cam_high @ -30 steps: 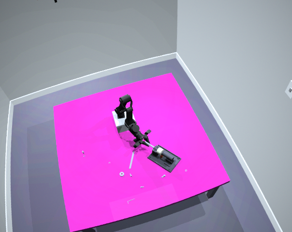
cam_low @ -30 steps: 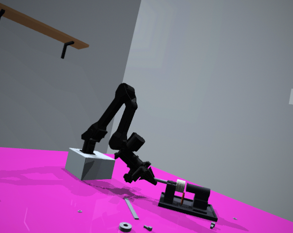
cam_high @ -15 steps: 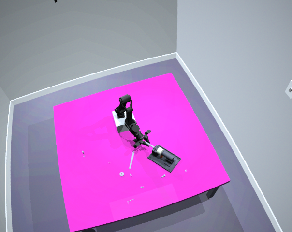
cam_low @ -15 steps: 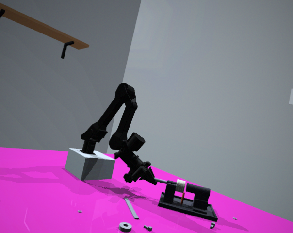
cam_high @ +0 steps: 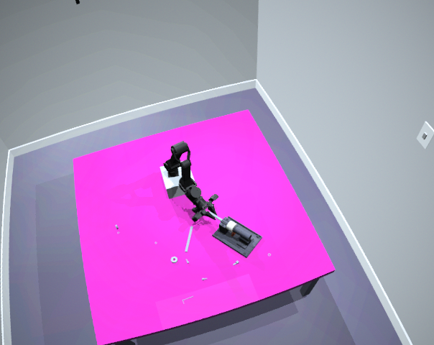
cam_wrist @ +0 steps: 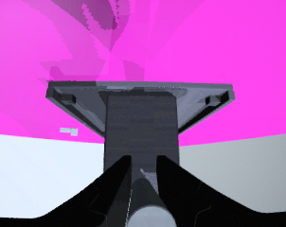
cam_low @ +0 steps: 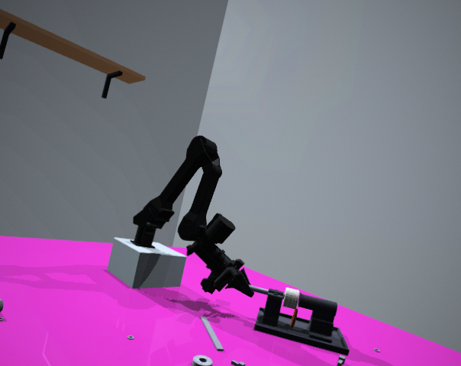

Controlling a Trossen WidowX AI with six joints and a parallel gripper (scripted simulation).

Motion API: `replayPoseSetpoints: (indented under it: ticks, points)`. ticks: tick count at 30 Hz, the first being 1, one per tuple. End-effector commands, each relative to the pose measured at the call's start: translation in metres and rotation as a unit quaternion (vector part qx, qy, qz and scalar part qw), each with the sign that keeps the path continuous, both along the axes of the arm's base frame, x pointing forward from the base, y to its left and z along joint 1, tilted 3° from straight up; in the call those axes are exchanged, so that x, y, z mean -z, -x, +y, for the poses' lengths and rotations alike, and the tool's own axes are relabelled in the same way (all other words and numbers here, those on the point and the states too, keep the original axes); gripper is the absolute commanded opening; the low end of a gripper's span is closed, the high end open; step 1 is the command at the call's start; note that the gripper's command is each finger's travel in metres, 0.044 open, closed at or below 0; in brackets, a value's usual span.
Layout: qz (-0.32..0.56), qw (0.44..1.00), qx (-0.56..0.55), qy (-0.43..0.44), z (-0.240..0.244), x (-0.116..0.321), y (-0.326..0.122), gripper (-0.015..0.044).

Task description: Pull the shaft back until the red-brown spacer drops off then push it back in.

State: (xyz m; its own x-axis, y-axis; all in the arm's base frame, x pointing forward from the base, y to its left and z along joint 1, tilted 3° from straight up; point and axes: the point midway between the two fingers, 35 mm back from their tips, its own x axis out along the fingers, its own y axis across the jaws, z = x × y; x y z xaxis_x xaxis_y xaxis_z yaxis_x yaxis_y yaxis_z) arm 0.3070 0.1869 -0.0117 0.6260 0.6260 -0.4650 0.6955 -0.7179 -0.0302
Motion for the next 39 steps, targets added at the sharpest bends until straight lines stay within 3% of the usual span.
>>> replayPoseSetpoints:
  ticks: [1, 39]
  points:
    - [-0.003, 1.000, 0.000, -0.002, 0.0028, -0.0016, -0.0032, 0.0000]
    - [0.001, 1.000, 0.000, 0.000, 0.0068, -0.0003, -0.0073, 0.0000]
